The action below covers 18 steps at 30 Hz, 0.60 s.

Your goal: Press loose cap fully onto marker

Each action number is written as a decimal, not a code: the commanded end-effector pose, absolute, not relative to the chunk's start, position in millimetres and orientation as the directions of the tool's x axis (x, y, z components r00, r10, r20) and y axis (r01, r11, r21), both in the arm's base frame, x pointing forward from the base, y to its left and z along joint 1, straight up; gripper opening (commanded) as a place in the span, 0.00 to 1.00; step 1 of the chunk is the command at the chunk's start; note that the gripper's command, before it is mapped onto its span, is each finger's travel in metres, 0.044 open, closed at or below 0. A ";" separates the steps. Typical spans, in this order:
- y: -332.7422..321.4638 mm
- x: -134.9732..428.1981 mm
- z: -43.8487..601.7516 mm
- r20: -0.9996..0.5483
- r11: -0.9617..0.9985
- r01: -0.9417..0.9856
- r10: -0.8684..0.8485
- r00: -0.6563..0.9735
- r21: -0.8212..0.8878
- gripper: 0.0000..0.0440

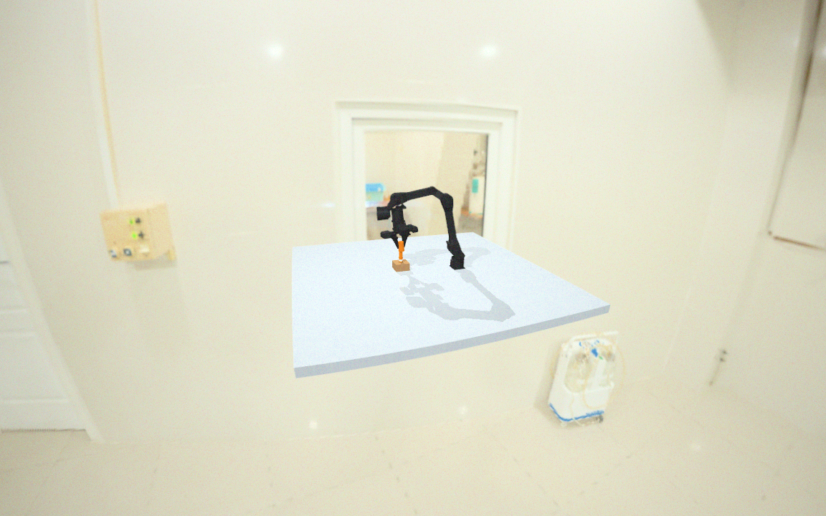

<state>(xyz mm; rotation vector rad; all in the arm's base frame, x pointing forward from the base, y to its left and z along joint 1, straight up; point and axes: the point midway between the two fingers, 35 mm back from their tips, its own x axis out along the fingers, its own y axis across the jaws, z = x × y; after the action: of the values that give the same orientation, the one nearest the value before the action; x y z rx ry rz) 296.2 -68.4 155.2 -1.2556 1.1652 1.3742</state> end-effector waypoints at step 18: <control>-66.3 291.2 106.2 -0.991 -0.196 -0.975 0.060 -0.118 0.104 0.03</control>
<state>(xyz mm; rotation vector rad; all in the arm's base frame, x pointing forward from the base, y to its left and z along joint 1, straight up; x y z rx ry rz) 297.6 -68.8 120.3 -1.2569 1.1437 1.4200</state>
